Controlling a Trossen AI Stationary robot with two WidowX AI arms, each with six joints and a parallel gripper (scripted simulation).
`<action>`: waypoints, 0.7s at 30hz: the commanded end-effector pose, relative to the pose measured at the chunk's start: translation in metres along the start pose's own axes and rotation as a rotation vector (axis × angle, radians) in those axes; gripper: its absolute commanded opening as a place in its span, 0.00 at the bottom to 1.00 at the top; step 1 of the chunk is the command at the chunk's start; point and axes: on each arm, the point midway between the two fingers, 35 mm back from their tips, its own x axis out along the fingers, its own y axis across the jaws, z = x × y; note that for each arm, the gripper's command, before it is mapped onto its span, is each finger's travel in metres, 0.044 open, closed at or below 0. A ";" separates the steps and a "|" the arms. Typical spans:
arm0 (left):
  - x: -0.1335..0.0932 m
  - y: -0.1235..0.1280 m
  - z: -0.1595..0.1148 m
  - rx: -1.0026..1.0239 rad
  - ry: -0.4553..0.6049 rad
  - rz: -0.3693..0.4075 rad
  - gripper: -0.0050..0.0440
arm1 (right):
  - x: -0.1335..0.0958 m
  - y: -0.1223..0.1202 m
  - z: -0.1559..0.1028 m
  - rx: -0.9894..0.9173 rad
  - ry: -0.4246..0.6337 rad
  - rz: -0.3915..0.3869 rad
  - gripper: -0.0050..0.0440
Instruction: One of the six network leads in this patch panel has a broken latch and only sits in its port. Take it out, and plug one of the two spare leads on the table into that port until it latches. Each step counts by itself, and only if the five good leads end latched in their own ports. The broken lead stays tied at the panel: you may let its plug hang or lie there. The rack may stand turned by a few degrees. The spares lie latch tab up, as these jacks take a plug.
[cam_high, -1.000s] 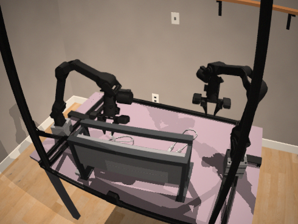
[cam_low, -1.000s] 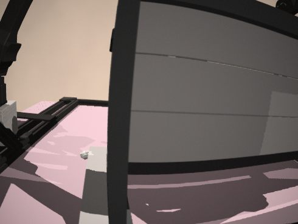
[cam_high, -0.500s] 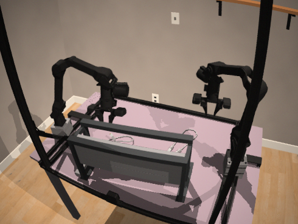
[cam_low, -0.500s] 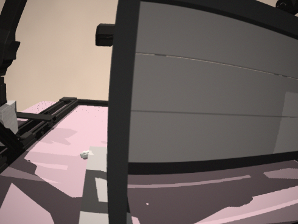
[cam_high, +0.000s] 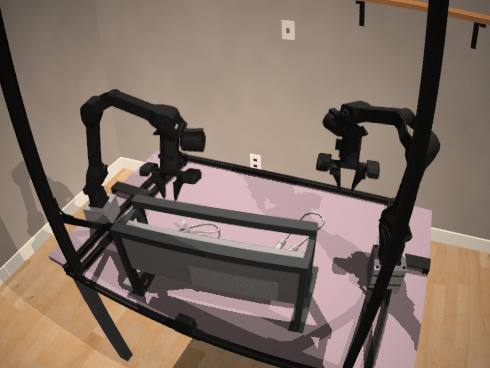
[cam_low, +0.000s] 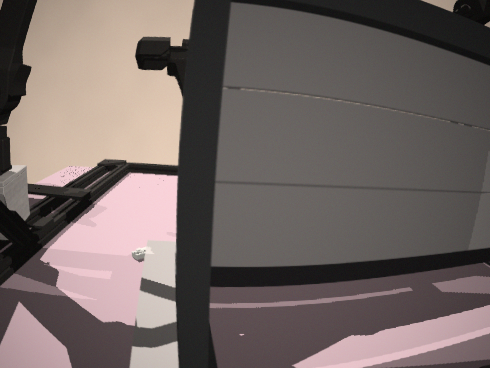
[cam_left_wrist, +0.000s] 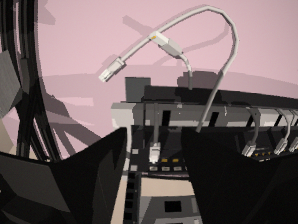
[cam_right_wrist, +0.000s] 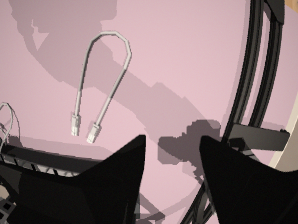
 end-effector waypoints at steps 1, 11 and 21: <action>-0.012 0.014 0.019 -0.009 -0.044 -0.021 0.46 | 0.000 0.000 0.000 0.000 0.000 0.000 0.46; -0.012 0.014 0.019 -0.009 -0.044 -0.021 0.46 | 0.000 0.000 0.000 0.000 0.000 0.000 0.46; -0.033 0.051 0.061 -0.004 -0.145 -0.023 0.46 | 0.000 0.000 0.000 0.000 0.000 0.000 0.46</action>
